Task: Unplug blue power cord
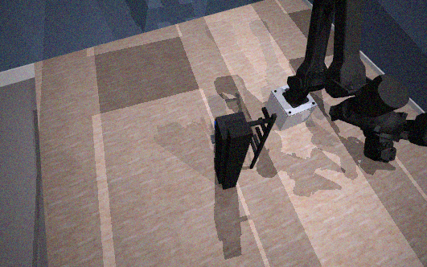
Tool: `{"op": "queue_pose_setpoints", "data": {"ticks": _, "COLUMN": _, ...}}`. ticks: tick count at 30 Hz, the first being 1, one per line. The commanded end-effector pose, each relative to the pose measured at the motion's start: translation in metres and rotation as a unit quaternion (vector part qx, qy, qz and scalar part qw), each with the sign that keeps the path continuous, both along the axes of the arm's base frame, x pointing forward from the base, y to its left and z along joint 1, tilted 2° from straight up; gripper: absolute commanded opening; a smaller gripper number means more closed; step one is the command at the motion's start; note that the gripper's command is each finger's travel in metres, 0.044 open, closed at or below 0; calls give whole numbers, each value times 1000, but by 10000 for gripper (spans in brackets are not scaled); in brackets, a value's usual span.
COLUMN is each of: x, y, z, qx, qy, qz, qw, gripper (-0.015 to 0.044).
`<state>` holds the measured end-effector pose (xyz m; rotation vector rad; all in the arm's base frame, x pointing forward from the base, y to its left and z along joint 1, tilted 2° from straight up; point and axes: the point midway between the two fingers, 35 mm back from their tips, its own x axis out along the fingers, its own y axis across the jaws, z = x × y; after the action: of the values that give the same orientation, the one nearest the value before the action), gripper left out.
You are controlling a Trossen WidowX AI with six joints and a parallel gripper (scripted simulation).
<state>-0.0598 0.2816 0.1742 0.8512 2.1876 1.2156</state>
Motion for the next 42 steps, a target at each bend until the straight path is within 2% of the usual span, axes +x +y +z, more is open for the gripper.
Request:
{"op": "queue_pose_setpoints", "data": {"ticks": 1, "x": 0, "y": 0, "z": 0, "qx": 0, "qy": 0, "qz": 0, "qw": 1000, "gripper": 374}}
{"op": "queue_pose_setpoints", "data": {"ticks": 9, "x": 18, "y": 10, "z": 4, "qx": -25, "qy": 10, "qz": -25, "qw": 999, "gripper": 164}}
{"op": "queue_pose_setpoints", "data": {"ticks": 25, "x": 85, "y": 36, "z": 28, "qx": -31, "qy": -29, "qz": -146, "qw": 988, "gripper": 160}}
{"op": "queue_pose_setpoints", "data": {"ticks": 42, "x": 156, "y": 42, "z": 53, "qx": -46, "qy": -71, "qz": -261, "qw": 962, "gripper": 160}}
